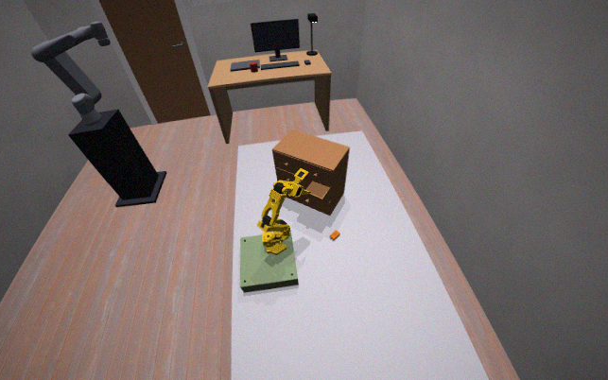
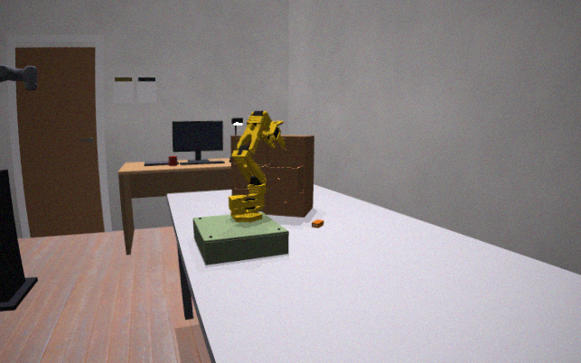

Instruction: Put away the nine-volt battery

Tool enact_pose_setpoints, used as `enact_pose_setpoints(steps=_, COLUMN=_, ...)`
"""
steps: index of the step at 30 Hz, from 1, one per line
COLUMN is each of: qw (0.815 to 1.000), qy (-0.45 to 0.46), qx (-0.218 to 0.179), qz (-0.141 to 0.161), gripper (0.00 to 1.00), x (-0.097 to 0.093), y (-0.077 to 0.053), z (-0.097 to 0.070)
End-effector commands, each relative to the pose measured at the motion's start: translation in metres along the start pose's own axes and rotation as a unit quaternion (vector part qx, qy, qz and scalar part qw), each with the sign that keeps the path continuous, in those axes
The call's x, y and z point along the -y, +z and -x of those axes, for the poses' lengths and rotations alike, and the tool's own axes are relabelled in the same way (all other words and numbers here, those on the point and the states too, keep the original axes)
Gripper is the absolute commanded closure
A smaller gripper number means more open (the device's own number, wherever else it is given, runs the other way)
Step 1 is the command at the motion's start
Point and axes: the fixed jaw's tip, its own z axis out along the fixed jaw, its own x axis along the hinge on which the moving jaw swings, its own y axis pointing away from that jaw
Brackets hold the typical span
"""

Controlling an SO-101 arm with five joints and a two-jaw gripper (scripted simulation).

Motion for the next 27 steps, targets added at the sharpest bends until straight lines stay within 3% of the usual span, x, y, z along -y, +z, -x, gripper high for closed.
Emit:
enact_pose_setpoints(steps=1, qw=1.000, qy=0.006, qx=0.001, qz=-0.003, gripper=0.79, x=0.001, y=-0.001, z=0.000)
enact_pose_setpoints(steps=18, qw=1.000, qy=0.006, qx=0.001, qz=-0.003, gripper=0.79, x=0.001, y=-0.001, z=0.000)
enact_pose_setpoints(steps=27, qw=0.999, qy=0.004, qx=-0.042, qz=-0.001, gripper=0.79, x=0.001, y=0.026, z=-0.026)
